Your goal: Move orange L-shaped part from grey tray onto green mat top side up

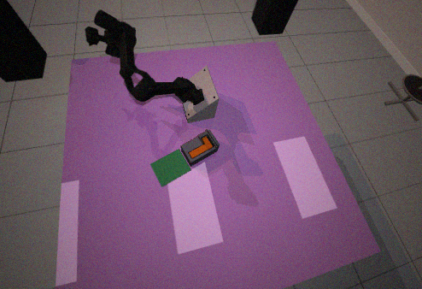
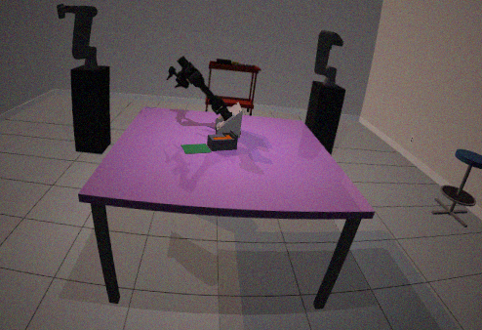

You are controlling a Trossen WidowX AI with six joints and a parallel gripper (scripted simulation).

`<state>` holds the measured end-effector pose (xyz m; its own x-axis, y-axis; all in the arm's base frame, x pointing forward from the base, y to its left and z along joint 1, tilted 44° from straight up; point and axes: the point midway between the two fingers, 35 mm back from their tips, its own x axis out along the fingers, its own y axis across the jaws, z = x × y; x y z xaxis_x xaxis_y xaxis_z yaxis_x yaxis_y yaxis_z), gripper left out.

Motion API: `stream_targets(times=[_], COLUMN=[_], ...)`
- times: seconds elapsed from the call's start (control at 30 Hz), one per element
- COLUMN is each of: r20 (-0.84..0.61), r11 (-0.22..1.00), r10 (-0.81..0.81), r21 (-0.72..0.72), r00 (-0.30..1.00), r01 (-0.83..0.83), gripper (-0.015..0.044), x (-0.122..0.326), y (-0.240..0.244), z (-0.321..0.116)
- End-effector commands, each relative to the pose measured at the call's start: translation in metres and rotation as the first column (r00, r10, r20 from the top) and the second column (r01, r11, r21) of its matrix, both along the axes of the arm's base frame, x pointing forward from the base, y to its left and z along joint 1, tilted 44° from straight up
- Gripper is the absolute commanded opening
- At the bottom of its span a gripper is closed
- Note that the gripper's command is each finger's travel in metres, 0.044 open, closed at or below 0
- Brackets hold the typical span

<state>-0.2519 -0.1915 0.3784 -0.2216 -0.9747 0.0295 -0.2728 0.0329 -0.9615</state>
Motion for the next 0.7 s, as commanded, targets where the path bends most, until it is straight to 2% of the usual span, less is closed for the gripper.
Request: stream_targets(times=[0.0, 0.1, 0.23, 0.27, 0.47, 0.67], r20=[0.003, 0.055, 0.2, 0.241, 0.472, 0.666], r11=[1.0, 0.999, 0.99, 0.985, 0.943, 0.875], r10=[0.002, 0.039, 0.14, 0.168, 0.296, 0.343], r21=[0.0, -0.005, -0.013, -0.014, -0.005, 0.029], r00=[1.0, 0.998, 0.97, 0.956, 0.83, 0.662], r01=[-0.002, -0.039, -0.141, -0.169, -0.333, -0.483], gripper=[0.0374, 0.0295, 0.019, 0.018, 0.018, 0.018], x=[0.0, 0.007, 0.032, 0.04, 0.103, 0.183], y=[-0.001, -0.015, -0.055, -0.067, -0.125, -0.166], z=[0.0, -0.003, -0.011, -0.014, -0.032, -0.053])
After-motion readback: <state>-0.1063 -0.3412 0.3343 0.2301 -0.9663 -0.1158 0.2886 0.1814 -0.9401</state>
